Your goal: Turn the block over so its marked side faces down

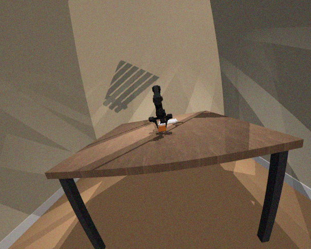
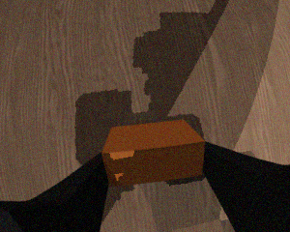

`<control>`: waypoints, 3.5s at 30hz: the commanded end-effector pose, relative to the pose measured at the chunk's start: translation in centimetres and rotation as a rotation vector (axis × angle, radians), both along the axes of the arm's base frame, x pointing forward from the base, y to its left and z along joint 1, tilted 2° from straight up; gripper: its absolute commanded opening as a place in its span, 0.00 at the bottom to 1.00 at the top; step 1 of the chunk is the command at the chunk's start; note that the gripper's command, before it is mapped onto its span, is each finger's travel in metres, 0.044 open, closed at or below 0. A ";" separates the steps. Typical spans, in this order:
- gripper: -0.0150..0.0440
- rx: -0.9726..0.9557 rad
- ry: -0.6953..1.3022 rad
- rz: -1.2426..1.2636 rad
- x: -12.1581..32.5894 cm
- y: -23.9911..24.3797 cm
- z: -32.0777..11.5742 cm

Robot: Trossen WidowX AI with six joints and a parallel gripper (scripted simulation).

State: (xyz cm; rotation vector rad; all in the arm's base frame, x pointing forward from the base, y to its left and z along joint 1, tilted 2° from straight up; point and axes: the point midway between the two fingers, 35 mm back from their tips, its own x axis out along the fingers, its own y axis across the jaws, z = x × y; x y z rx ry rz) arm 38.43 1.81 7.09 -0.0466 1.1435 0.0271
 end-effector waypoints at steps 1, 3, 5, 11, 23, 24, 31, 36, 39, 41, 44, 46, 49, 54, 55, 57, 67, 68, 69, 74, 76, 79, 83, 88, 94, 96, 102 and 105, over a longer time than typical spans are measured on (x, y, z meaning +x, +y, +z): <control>0.25 -0.001 -0.057 0.005 -0.2 -0.1 0.1; 0.25 0.000 -0.085 0.006 -0.4 -0.1 0.1; 0.25 0.001 -0.114 0.007 -0.5 -0.1 0.1; 0.25 0.003 -0.178 0.008 -0.8 -0.1 0.1; 0.25 0.012 -0.318 0.011 0.7 0.0 -2.2; 0.25 0.013 -0.333 0.012 0.8 0.0 -2.4; 0.25 0.018 -0.435 0.014 1.1 0.0 -3.5; 0.25 0.022 -0.509 0.016 1.1 -0.1 -4.0; 0.25 0.024 -0.552 0.017 0.9 -0.1 -4.2; 0.25 0.025 -0.582 0.018 0.8 -0.1 -4.3; 0.25 0.027 -0.625 0.019 0.4 -0.1 -4.4; 0.25 0.028 -0.654 0.020 0.2 -0.1 -4.4; 0.25 0.029 -0.698 0.021 -0.3 -0.2 -4.3; 0.25 0.031 -0.761 0.023 -1.0 -0.2 -4.0; 0.25 0.031 -0.763 0.023 -1.1 -0.2 -4.0; 0.25 0.032 -0.775 0.024 -1.1 -0.2 -3.8; 0.25 0.032 -0.787 0.024 -1.1 -0.2 -3.6; 0.25 0.032 -0.787 0.024 -1.1 -0.2 -3.6; 0.25 0.032 -0.787 0.024 -1.1 -0.2 -3.6; 0.34 0.032 -0.787 0.024 -1.1 -0.2 -3.6; 0.43 0.032 -0.787 0.024 -1.1 -0.2 -3.6; 0.57 0.032 -0.787 0.024 -1.1 -0.2 -3.6; 0.74 0.032 -0.787 0.024 -1.1 -0.2 -3.6; 0.97 0.032 -0.787 0.024 -1.1 -0.2 -3.6; 1.00 0.032 -0.787 0.024 -1.1 -0.2 -3.6; 1.00 0.032 -0.787 0.024 -1.1 -0.2 -3.6; 1.00 0.032 -0.787 0.024 -1.1 -0.2 -3.6; 1.00 0.032 -0.787 0.024 -1.1 -0.2 -3.6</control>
